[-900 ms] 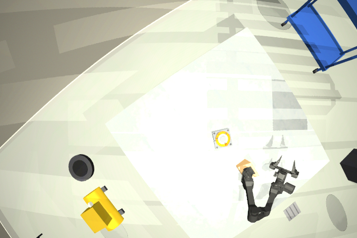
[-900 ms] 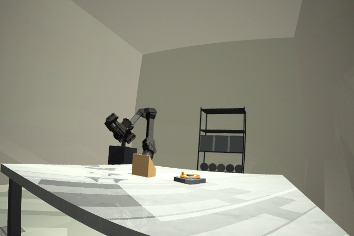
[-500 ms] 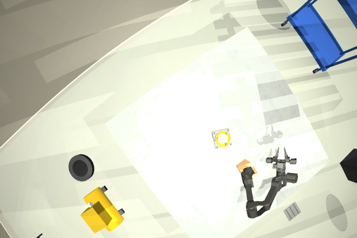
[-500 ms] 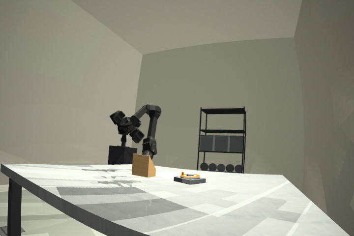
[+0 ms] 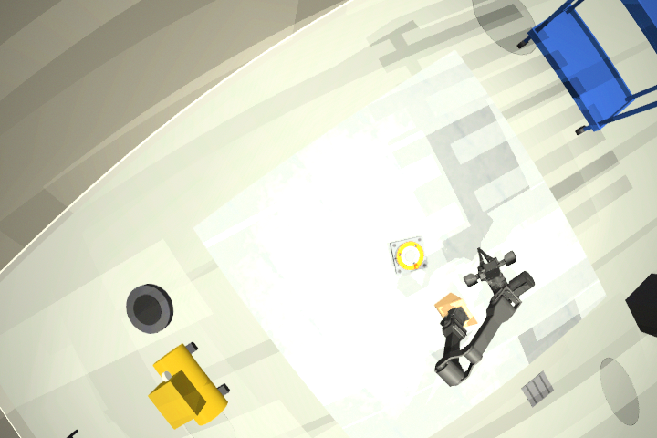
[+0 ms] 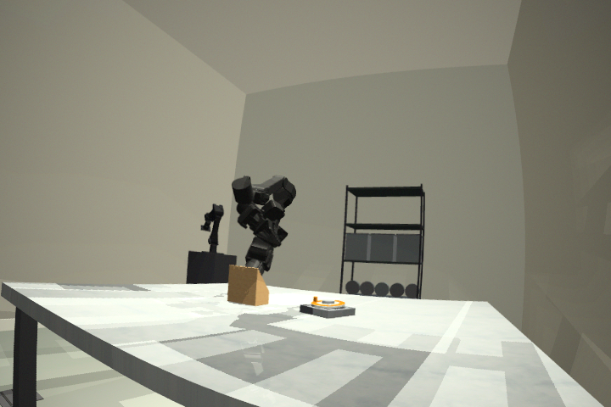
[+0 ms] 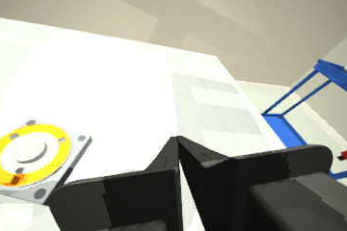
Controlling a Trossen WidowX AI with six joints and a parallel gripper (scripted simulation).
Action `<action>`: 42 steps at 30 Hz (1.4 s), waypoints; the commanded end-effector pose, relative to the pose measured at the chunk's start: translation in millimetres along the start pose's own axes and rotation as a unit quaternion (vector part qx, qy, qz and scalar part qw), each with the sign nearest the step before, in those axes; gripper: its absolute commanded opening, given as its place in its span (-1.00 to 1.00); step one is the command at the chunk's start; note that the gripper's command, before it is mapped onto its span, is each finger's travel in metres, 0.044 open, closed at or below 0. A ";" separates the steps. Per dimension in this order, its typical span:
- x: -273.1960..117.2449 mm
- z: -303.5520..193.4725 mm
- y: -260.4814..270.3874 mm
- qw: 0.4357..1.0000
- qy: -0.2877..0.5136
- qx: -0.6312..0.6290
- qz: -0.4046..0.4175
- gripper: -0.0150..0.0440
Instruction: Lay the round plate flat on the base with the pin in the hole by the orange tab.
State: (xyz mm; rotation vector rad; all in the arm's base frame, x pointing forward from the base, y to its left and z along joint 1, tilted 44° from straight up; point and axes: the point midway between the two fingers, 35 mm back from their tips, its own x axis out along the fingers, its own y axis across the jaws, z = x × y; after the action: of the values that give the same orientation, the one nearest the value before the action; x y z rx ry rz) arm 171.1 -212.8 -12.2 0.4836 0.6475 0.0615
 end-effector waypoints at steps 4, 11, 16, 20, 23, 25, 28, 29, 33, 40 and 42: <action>40.0 10.9 57.6 0.987 0.137 0.030 0.084 -0.49; 62.9 6.7 119.6 0.951 0.276 0.040 0.133 -0.49; 67.8 0.2 157.6 0.921 0.360 0.037 0.146 -0.49; 66.2 -7.2 191.6 0.888 0.436 0.030 0.147 -0.49; 66.0 -7.6 193.2 0.886 0.439 0.030 0.147 -0.49; 66.6 -8.3 193.5 0.886 0.439 0.030 0.147 -0.49; 73.8 -16.6 196.5 0.886 0.439 0.030 0.146 -0.49; 77.2 -20.8 198.0 0.886 0.439 0.030 0.146 -0.49; 89.4 -38.2 204.9 0.886 0.439 0.030 0.147 -0.49; 93.1 -44.5 208.4 0.886 0.439 0.030 0.148 -0.49; 92.6 -44.4 209.9 0.886 0.439 0.030 0.148 -0.49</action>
State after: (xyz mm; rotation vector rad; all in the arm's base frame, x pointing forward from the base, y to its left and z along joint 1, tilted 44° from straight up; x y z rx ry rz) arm 238.9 8.2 -0.3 0.6028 1.4642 0.5785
